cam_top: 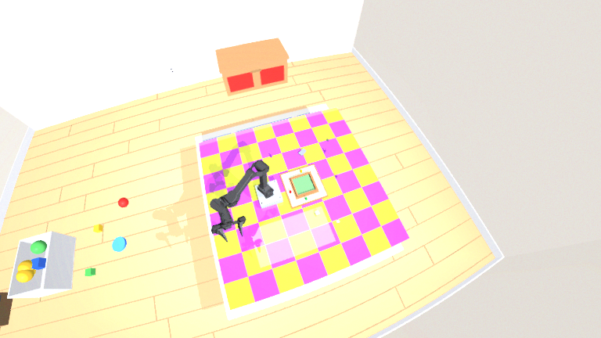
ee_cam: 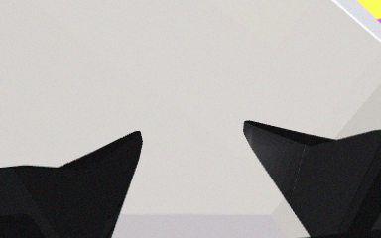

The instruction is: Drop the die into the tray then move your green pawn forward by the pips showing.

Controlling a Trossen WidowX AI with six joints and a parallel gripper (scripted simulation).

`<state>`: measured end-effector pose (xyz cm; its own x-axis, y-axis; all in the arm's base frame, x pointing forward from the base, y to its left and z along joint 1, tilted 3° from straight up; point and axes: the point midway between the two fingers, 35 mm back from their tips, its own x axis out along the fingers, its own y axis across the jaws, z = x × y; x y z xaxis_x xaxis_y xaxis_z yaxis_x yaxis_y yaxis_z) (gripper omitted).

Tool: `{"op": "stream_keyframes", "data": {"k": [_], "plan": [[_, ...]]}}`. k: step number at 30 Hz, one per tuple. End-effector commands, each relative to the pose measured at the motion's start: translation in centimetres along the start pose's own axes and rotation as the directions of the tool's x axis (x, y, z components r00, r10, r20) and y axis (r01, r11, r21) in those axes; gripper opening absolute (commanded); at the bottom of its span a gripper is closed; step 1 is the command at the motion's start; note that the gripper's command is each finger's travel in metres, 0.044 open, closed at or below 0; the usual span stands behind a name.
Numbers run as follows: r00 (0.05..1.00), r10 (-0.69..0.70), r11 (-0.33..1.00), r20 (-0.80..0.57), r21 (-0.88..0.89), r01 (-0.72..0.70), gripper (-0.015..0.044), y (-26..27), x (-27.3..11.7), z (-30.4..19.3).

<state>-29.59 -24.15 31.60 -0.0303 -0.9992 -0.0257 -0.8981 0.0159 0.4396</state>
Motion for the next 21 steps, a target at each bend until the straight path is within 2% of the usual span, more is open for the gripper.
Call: {"op": "stream_keyframes", "data": {"k": [1, 5, 10, 14, 21], "plan": [[1.000, 0.002, 1.000, 0.001, -0.014, -0.002, 0.0374, -0.1, 0.1, 0.0], [0.998, -0.052, 0.977, 0.026, -0.204, 0.057, 0.0275, -2.2, 4.2, 0.5], [0.977, -0.198, 0.870, 0.082, -0.445, 0.214, 0.0275, -7.6, 10.7, 1.5], [0.949, -0.292, 0.762, 0.121, -0.570, 0.307, 0.0275, -11.7, 13.8, 1.7], [0.860, -0.465, 0.461, 0.210, -0.771, 0.438, 0.0275, -20.3, 17.9, 2.0]]}}
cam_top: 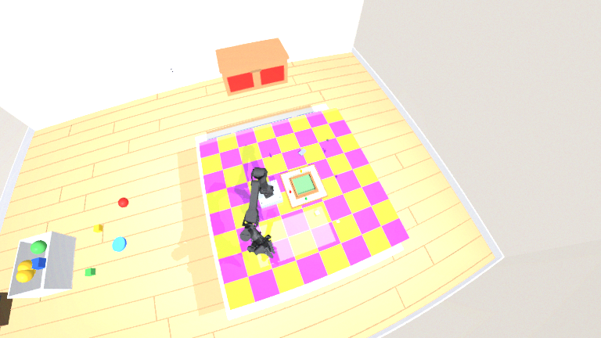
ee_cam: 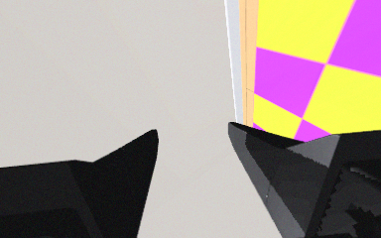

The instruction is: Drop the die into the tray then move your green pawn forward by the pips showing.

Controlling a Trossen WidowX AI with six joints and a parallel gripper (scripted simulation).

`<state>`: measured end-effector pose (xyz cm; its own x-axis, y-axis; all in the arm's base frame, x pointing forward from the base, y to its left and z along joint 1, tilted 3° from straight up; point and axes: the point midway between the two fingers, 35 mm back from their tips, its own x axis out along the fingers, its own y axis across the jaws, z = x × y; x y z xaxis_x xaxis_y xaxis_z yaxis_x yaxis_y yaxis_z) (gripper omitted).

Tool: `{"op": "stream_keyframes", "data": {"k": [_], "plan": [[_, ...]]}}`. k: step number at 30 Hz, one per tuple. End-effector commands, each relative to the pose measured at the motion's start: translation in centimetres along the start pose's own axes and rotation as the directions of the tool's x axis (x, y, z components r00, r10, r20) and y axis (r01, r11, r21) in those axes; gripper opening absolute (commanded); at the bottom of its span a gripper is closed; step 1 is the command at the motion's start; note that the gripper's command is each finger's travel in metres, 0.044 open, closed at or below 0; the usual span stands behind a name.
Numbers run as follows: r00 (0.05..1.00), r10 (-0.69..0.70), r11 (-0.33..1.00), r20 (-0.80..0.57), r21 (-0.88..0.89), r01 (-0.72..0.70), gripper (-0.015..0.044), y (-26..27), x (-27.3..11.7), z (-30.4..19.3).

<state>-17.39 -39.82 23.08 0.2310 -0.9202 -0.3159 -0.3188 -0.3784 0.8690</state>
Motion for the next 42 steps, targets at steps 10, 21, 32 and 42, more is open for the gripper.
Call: {"op": "stream_keyframes", "data": {"k": [10, 21, 32, 42], "plan": [[0.887, -0.456, 0.627, -0.069, -0.732, 0.265, 0.0275, -11.3, 10.7, -11.3], [0.657, -0.754, -0.027, 0.000, -0.999, -0.031, 0.0275, -21.7, 12.3, -20.7], [0.382, -0.895, -0.442, 0.231, -0.576, -0.687, 0.0275, -32.0, 8.6, -29.1], [0.303, -0.885, -0.403, 0.354, -0.252, -0.880, 0.0275, -35.2, 6.2, -31.0]]}}
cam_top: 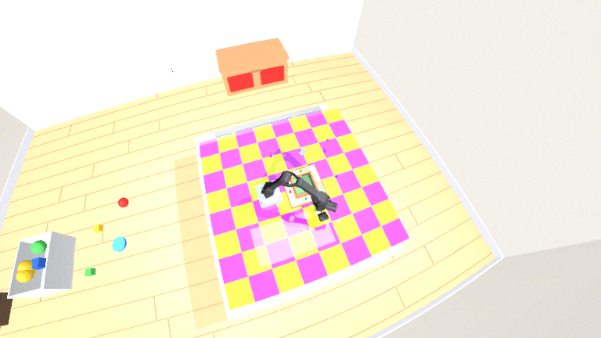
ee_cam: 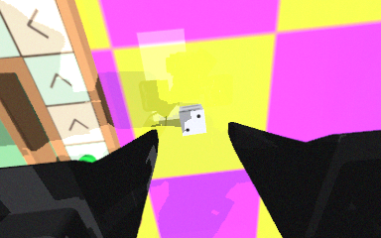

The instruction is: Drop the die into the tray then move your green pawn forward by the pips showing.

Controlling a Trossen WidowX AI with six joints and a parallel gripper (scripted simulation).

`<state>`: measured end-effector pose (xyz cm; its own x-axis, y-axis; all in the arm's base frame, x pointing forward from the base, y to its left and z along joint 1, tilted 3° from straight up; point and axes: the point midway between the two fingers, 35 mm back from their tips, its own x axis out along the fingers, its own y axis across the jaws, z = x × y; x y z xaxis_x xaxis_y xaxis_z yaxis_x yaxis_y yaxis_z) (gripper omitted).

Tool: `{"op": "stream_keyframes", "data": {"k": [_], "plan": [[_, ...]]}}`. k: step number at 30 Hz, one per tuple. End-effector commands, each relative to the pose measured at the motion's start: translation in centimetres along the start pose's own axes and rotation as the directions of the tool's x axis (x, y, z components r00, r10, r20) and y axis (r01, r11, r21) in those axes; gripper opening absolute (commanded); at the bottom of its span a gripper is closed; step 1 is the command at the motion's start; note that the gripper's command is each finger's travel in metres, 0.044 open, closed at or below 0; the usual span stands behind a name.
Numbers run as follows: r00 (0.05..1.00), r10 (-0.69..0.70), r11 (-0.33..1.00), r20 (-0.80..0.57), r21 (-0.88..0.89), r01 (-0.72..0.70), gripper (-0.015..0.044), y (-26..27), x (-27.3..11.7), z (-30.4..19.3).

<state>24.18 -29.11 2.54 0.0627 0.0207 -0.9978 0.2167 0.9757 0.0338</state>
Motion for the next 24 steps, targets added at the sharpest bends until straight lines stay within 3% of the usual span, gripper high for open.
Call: {"op": "stream_keyframes", "data": {"k": [1, 24], "plan": [[0.999, -0.008, 0.998, -0.035, -0.062, 0.006, 0.0275, -0.1, 0.2, -0.4], [0.999, -0.008, 0.998, -0.036, -0.062, 0.006, 0.0275, -0.1, 3.5, -0.6]]}}
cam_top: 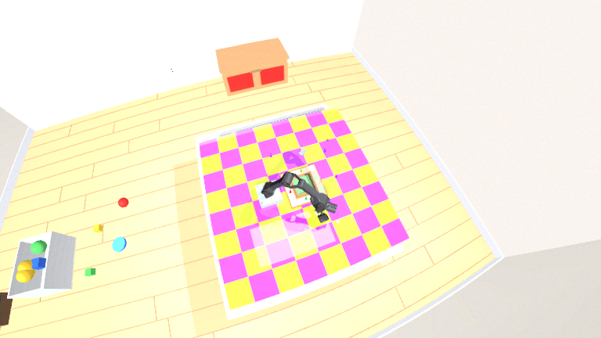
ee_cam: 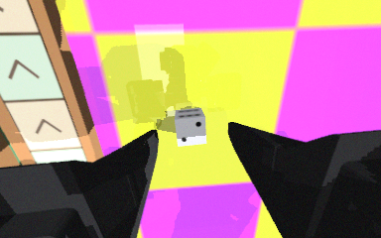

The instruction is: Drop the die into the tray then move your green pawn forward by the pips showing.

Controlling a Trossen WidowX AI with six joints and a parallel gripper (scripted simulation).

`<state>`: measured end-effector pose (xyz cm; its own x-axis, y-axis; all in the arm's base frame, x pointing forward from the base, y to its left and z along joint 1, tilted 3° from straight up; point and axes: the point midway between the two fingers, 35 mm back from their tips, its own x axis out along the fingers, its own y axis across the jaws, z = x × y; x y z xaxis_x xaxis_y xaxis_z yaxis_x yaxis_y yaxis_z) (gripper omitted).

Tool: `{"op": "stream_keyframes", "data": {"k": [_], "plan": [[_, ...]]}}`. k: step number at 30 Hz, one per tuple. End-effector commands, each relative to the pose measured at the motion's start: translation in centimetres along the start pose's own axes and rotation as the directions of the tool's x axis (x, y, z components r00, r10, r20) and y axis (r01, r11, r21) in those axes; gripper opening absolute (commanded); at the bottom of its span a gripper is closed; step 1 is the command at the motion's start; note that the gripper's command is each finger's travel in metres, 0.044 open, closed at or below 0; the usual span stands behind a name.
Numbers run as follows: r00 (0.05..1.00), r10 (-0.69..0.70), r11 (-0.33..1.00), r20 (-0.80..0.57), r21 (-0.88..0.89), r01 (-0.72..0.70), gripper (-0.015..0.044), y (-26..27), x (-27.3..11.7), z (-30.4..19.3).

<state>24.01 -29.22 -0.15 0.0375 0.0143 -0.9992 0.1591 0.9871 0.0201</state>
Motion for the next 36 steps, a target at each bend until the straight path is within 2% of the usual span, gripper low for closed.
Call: {"op": "stream_keyframes", "data": {"k": [1, 10, 17, 22, 24, 36], "plan": [[1.000, 0.004, 1.000, -0.012, -0.002, -0.004, 0.0275, 0.1, 1.0, -0.3], [1.000, 0.004, 1.000, -0.012, -0.002, -0.004, 0.0275, 0.1, 2.2, -0.3], [1.000, 0.004, 1.000, -0.012, -0.002, -0.004, 0.0091, 0.1, 2.2, -0.3], [1.000, 0.004, 1.000, -0.012, -0.002, -0.004, 0.0058, 0.1, 2.2, -0.3], [1.000, 0.004, 1.000, -0.012, -0.002, -0.004, 0.0005, 0.1, 2.1, -0.3], [1.000, 0.003, 1.000, -0.012, -0.002, -0.003, 0.0000, -0.4, -6.6, -0.2]]}}
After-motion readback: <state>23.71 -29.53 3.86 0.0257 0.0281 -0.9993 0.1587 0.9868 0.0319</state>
